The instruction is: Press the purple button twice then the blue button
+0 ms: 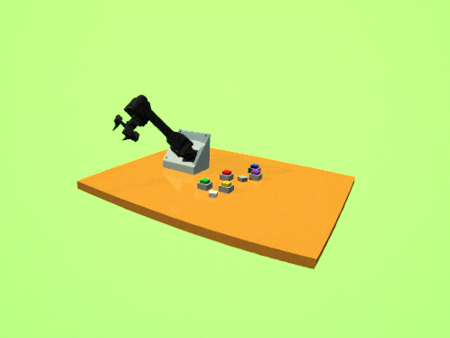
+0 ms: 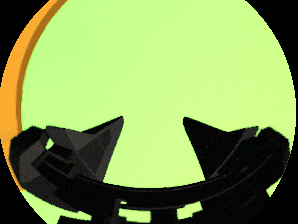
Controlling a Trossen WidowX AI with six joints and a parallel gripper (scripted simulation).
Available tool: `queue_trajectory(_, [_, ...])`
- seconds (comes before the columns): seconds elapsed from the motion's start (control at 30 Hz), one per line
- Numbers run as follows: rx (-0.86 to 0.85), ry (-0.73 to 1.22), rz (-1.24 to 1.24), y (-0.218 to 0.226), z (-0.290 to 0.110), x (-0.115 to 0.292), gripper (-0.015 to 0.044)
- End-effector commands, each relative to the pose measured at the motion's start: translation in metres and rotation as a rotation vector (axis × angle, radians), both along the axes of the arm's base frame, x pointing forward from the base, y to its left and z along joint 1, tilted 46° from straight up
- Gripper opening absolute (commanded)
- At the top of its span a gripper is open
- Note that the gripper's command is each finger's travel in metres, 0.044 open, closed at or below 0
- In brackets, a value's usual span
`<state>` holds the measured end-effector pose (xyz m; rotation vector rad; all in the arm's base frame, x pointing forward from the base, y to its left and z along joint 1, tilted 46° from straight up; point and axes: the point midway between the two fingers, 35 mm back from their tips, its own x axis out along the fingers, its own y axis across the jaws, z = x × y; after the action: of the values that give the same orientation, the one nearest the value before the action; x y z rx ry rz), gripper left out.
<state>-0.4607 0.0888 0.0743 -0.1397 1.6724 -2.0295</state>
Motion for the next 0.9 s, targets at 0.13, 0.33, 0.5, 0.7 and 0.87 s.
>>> queue_trajectory(0.13, [-0.100, -0.110, -0.180, 0.055, -0.012, 0.009, 0.0400])
queue_trajectory(0.33, [-0.369, -0.323, -0.618, 0.175, -0.041, 0.061, 0.0400])
queue_trajectory(0.5, [-0.628, -0.450, -1.000, 0.260, -0.065, 0.136, 0.0400])
queue_trajectory(0.7, [-0.999, -0.552, -1.493, 0.328, -0.096, 0.251, 0.0400])
queue_trajectory(0.87, [-1.328, -0.572, -1.911, 0.351, -0.117, 0.362, 0.0400])
